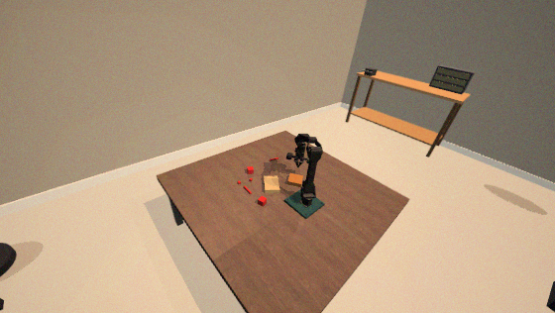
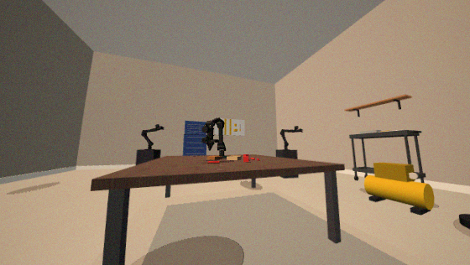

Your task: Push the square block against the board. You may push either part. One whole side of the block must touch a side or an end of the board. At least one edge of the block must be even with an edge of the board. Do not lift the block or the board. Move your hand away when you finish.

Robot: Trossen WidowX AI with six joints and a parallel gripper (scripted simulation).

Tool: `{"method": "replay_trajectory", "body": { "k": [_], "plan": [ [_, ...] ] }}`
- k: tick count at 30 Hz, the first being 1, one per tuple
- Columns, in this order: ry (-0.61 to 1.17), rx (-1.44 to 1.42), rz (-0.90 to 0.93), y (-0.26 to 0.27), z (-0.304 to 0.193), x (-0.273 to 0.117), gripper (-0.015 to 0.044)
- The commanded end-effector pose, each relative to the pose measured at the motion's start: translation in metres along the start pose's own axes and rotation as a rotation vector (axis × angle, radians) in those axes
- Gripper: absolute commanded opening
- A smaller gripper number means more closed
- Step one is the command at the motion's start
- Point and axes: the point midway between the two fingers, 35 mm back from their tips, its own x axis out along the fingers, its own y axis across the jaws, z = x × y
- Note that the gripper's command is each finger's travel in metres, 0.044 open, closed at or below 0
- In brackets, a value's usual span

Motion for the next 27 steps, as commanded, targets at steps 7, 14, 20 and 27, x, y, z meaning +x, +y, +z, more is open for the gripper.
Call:
{"method": "replay_trajectory", "body": {
  "k": [7, 14, 20, 27],
  "plan": [
    [0.001, -0.004, 0.004, 0.0, 0.016, 0.0, 0.0],
    [0.0, -0.004, 0.004, 0.0, 0.028, 0.0, 0.0],
    [-0.001, -0.002, 0.002, 0.0, 0.029, -0.018, 0.0],
    [0.0, -0.004, 0.004, -0.001, 0.028, -0.049, 0.0]
  ]
}}
